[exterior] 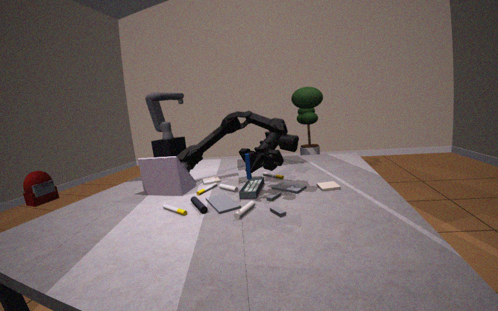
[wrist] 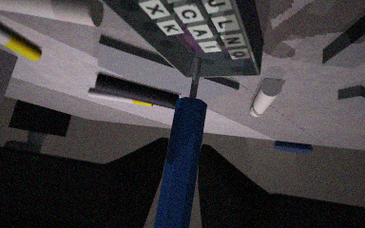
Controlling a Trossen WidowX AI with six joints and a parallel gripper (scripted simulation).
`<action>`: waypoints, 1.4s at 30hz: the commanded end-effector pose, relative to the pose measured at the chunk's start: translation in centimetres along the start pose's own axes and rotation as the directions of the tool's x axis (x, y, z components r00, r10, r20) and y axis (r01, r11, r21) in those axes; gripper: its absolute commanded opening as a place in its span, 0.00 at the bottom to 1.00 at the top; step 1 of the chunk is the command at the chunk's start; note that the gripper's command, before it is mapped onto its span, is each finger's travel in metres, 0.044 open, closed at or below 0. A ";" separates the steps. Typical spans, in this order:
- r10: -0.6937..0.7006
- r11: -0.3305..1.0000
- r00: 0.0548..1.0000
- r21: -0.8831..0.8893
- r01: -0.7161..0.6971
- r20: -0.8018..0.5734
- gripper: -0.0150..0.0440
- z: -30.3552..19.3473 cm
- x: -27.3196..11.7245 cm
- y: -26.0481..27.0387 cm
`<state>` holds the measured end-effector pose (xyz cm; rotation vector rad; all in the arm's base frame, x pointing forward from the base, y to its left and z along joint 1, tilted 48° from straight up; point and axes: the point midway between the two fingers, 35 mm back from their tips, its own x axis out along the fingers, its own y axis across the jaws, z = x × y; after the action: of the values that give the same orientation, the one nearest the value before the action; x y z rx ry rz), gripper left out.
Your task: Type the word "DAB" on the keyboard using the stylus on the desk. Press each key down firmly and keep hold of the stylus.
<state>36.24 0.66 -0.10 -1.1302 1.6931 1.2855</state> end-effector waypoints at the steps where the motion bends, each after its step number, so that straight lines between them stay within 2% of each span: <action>1: 0.001 1.000 1.000 0.003 -0.001 0.003 0.39 0.1 0.1 0.1; 42: 0.001 1.000 1.000 0.003 -0.001 0.003 0.39 1.6 0.9 0.1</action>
<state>35.95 1.82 -1.15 -1.1302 1.6929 1.2864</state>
